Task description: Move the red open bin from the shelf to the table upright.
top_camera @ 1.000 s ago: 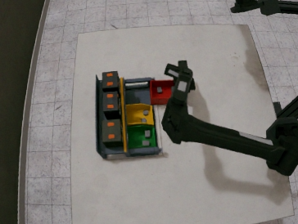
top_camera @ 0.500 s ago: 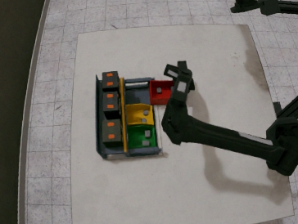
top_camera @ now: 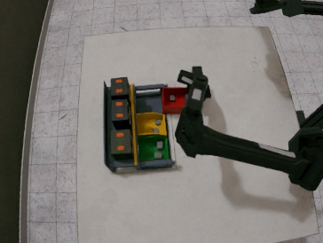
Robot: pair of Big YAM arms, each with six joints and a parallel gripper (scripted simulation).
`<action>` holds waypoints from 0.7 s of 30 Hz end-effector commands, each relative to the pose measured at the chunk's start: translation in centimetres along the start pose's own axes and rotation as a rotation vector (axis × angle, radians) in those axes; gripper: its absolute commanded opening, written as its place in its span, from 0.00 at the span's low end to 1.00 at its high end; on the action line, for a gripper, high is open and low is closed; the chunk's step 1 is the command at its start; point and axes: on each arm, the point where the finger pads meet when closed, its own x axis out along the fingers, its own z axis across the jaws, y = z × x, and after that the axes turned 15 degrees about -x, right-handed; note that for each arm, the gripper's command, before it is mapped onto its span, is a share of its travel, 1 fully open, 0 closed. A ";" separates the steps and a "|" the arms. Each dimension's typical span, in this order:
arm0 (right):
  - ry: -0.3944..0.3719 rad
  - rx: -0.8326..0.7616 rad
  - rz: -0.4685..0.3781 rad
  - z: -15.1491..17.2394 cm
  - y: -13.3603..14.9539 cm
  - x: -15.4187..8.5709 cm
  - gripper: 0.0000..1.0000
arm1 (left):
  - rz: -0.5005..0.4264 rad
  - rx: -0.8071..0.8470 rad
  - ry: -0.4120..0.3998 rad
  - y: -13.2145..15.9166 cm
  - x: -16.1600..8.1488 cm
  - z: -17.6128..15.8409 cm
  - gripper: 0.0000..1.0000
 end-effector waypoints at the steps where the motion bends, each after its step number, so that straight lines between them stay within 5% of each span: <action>1: 0.019 -0.019 -0.053 -1.2 -3.7 -0.6 1.00 | -0.001 -0.022 -0.005 -0.2 0.5 1.0 0.00; 21: 0.019 -0.019 -0.053 -1.2 -3.7 -0.6 1.00 | 0.003 -0.026 -0.004 0.0 0.6 1.1 0.00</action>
